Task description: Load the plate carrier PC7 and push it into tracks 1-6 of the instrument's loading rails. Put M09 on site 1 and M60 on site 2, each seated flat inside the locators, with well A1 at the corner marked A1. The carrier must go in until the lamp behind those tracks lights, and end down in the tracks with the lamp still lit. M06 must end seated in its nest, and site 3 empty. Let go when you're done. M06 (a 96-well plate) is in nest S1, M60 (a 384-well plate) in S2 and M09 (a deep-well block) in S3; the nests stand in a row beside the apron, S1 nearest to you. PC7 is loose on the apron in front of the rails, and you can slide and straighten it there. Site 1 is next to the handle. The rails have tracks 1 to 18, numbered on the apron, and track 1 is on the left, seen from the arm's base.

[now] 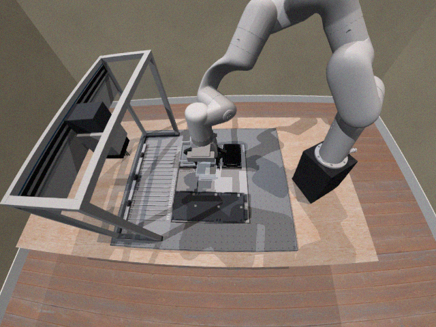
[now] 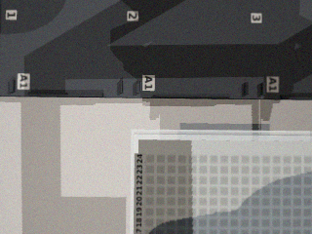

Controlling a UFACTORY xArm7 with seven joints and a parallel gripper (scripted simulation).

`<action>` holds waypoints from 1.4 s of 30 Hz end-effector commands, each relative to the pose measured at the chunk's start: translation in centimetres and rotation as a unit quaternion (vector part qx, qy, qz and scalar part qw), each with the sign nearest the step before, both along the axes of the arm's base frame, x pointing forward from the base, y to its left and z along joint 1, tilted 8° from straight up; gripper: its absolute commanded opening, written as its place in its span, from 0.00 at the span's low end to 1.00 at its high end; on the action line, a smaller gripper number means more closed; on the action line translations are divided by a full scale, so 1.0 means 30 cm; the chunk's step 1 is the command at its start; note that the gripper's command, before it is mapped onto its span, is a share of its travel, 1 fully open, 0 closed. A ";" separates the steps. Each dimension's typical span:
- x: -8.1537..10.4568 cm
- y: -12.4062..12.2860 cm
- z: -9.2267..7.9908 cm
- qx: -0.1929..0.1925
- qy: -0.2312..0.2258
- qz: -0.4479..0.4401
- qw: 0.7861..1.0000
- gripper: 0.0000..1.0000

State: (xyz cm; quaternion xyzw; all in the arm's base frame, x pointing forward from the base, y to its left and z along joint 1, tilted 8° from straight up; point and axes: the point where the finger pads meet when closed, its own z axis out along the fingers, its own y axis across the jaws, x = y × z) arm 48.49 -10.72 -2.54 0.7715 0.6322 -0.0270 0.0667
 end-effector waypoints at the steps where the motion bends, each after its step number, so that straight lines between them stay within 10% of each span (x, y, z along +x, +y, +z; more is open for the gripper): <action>1: 0.024 0.087 -0.007 -0.001 -0.002 0.000 1.000 0.00; 27: 0.100 0.478 -0.060 -0.001 -0.002 0.001 1.000 0.00; 42: 0.105 0.505 -0.063 -0.001 -0.002 0.001 1.000 0.00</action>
